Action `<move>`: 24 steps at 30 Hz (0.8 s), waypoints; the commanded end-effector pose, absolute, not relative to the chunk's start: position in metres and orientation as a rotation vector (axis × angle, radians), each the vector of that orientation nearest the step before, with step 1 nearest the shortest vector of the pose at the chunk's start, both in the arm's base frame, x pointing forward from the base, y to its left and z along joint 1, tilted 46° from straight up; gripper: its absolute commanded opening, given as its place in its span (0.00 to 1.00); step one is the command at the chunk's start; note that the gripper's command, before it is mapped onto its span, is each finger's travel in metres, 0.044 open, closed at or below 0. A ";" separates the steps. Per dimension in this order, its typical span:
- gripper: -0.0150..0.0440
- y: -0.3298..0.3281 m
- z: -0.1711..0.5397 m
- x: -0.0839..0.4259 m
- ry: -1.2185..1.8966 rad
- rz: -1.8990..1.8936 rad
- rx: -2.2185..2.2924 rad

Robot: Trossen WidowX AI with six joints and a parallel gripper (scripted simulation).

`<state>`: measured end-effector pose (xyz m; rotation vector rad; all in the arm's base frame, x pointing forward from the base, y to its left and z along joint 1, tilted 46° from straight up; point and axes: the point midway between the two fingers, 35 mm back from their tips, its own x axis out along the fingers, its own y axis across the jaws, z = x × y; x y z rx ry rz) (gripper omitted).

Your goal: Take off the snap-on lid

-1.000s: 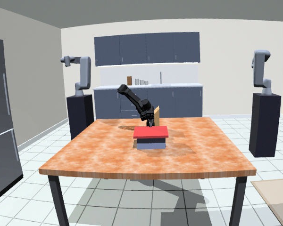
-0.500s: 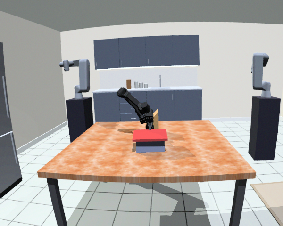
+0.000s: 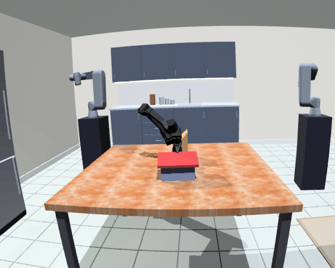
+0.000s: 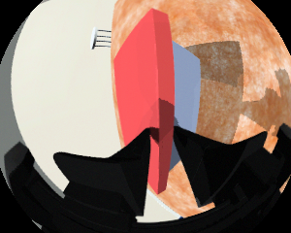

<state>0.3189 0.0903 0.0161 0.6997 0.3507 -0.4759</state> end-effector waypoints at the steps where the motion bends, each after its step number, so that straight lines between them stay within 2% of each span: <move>1: 0.25 0.097 0.022 0.320 0.345 -0.470 0.707; 24: 0.25 0.120 0.043 0.326 0.345 -0.470 0.708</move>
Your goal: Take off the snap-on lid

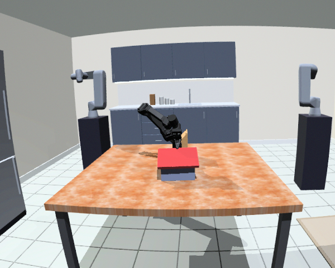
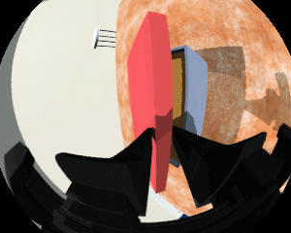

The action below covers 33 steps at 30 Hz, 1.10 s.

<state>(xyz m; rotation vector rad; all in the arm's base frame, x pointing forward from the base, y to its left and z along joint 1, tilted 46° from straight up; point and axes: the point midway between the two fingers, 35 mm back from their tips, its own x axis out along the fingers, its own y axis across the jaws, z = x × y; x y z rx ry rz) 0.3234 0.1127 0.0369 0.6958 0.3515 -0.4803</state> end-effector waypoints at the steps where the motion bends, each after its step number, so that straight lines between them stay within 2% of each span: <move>1: 0.25 0.121 0.044 0.326 0.345 -0.470 0.708; 33: 0.25 0.155 0.074 0.345 0.345 -0.470 0.709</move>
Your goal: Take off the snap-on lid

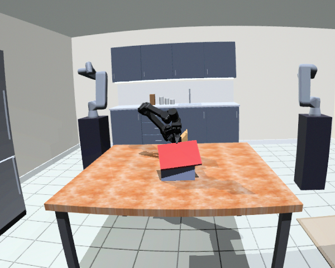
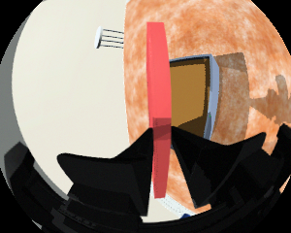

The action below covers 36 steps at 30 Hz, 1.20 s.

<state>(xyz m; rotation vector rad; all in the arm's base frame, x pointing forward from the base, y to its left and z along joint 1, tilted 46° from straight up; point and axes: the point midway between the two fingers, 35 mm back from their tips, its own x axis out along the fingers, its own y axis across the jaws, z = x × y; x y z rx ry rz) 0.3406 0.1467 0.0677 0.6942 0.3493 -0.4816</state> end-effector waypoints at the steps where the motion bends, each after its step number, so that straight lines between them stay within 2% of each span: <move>1: 0.25 0.156 0.075 0.346 0.345 -0.470 0.709; 28: 0.25 0.181 0.099 0.342 0.346 -0.470 0.710; 36: 0.25 0.170 0.100 0.341 0.346 -0.470 0.709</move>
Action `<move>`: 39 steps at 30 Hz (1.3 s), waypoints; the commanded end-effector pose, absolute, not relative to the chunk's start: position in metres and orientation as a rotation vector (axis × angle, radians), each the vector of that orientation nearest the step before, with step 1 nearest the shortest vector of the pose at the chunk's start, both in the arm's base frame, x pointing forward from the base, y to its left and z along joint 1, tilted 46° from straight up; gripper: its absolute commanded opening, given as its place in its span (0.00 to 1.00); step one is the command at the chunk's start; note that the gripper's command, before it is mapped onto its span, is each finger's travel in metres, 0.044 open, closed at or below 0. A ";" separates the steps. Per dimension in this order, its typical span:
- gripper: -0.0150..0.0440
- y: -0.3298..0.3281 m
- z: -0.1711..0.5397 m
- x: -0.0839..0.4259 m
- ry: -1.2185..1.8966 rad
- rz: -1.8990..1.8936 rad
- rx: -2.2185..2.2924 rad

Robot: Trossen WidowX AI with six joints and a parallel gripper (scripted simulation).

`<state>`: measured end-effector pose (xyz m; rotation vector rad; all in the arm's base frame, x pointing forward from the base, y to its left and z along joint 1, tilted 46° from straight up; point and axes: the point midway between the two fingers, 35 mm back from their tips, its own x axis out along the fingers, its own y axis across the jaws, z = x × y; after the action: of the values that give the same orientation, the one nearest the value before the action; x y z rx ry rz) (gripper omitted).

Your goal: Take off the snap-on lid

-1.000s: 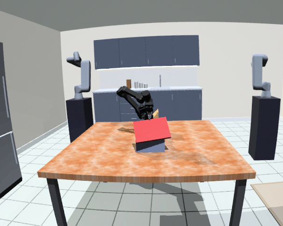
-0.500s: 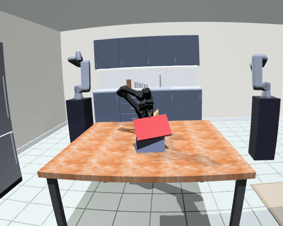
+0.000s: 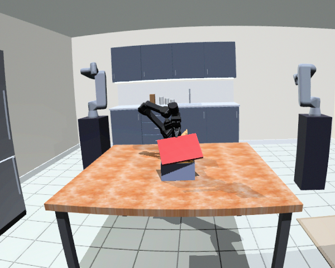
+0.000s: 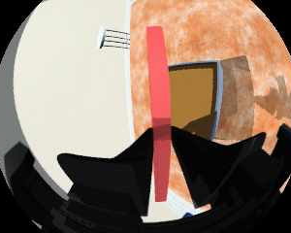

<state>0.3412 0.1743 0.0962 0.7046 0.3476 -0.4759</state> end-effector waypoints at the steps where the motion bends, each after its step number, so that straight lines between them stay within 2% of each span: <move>1: 0.25 0.168 0.101 0.342 0.346 -0.470 0.709; 39: 0.25 0.115 0.155 0.346 0.345 -0.471 0.706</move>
<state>0.3457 0.1167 0.1488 0.7035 0.3424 -0.4830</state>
